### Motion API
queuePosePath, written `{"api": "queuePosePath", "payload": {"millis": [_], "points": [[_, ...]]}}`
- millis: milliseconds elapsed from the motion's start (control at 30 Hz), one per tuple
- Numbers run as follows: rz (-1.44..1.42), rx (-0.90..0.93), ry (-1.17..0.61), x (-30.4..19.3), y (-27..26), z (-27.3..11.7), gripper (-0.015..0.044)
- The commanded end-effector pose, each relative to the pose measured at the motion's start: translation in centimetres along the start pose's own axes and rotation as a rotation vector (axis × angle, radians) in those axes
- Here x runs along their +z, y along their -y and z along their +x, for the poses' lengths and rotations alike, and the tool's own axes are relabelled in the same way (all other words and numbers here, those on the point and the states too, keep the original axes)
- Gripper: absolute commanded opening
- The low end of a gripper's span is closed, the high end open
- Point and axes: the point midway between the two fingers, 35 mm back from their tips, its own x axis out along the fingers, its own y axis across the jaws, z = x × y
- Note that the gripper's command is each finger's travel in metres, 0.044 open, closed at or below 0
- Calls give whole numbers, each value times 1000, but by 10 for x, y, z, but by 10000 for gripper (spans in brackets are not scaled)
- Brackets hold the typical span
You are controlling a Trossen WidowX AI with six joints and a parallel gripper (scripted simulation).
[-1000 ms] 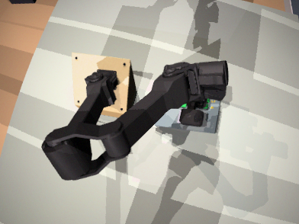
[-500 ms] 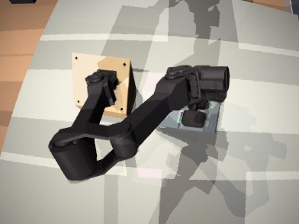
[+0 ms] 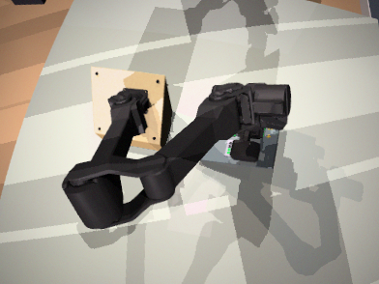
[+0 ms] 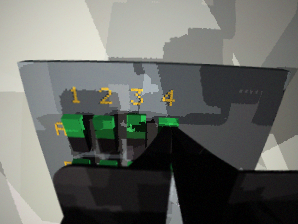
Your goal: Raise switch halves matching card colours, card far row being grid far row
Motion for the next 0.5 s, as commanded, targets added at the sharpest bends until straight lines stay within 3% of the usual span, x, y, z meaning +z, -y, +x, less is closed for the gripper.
{"api": "queuePosePath", "payload": {"millis": [0, 467], "points": [[-4, 3, 0, 0, -1, 1, 0], [-4, 3, 0, 0, -1, 2, 0]]}}
